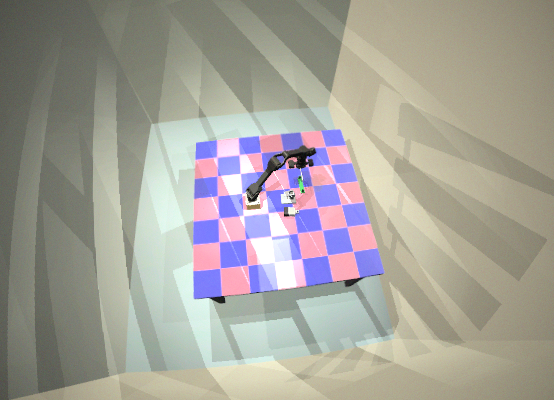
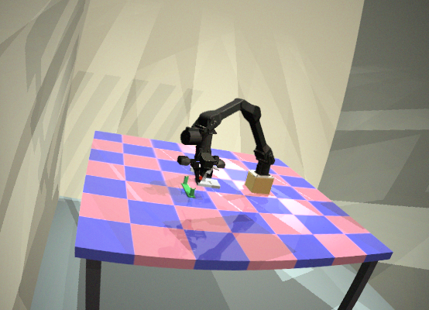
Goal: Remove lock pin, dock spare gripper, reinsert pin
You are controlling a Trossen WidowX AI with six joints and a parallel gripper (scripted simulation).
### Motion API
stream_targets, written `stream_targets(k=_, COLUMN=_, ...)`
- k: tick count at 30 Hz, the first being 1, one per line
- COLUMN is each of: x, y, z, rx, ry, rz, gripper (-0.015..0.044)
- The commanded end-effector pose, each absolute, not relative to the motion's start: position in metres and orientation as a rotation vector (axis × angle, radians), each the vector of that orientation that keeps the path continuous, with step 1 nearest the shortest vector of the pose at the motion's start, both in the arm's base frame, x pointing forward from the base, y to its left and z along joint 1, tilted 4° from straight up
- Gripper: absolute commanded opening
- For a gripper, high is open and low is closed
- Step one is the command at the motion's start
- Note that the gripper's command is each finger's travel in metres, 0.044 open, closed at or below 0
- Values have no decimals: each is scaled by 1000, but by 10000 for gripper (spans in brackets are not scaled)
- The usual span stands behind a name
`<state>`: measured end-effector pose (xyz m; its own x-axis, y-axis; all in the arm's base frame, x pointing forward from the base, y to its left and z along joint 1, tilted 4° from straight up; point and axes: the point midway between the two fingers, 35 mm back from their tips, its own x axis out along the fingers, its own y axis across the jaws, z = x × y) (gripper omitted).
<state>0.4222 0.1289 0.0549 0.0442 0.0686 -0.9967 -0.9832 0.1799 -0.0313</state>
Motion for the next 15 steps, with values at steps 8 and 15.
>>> stream_targets(k=8, x=424, y=128, z=38, rx=-1046, ry=1207, rz=1086, gripper=0)
stream_targets(k=15, x=424, y=128, z=27, rx=-1046, ry=1207, rz=1086, gripper=0)
